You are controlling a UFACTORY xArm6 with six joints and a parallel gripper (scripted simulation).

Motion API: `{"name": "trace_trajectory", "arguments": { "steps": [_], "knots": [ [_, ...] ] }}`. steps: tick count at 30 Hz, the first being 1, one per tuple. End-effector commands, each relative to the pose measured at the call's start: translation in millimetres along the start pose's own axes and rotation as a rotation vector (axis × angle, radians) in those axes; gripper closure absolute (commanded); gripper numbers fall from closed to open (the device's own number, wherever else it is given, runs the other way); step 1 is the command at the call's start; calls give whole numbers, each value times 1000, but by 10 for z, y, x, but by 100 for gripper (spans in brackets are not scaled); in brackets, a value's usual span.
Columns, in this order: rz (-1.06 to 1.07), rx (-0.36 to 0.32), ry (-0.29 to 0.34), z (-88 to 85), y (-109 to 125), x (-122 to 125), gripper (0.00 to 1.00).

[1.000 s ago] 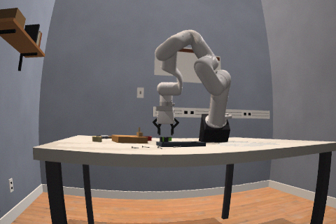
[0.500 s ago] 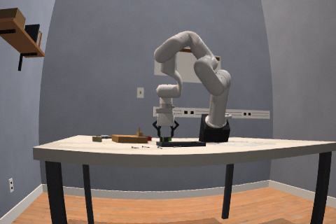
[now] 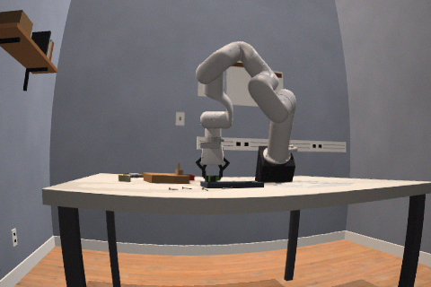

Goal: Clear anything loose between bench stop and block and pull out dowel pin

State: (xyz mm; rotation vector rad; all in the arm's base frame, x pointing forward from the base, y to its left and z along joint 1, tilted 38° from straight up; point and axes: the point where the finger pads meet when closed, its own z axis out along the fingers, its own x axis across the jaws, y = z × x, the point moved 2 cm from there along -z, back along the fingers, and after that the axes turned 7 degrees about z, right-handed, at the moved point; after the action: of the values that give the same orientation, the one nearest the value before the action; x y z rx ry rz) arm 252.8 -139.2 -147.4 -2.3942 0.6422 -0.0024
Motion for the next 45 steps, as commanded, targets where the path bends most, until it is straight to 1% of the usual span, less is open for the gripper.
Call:
{"name": "trace_trajectory", "arguments": {
  "steps": [1,10,27,28,35,36,41,42,45],
  "knots": [
    [-1,-1,2,17,2,9,23],
    [-1,-1,2,54,2,9,23],
    [-1,-1,2,57,2,9,23],
    [-1,-1,2,57,2,9,30],
    [-1,-1,2,57,2,9,30],
    [-1,-1,2,57,2,9,37],
    [-1,-1,2,50,2,9,37],
    [-1,-1,2,49,2,9,44],
    [-1,-1,2,42,2,9,44]
  ]
}}
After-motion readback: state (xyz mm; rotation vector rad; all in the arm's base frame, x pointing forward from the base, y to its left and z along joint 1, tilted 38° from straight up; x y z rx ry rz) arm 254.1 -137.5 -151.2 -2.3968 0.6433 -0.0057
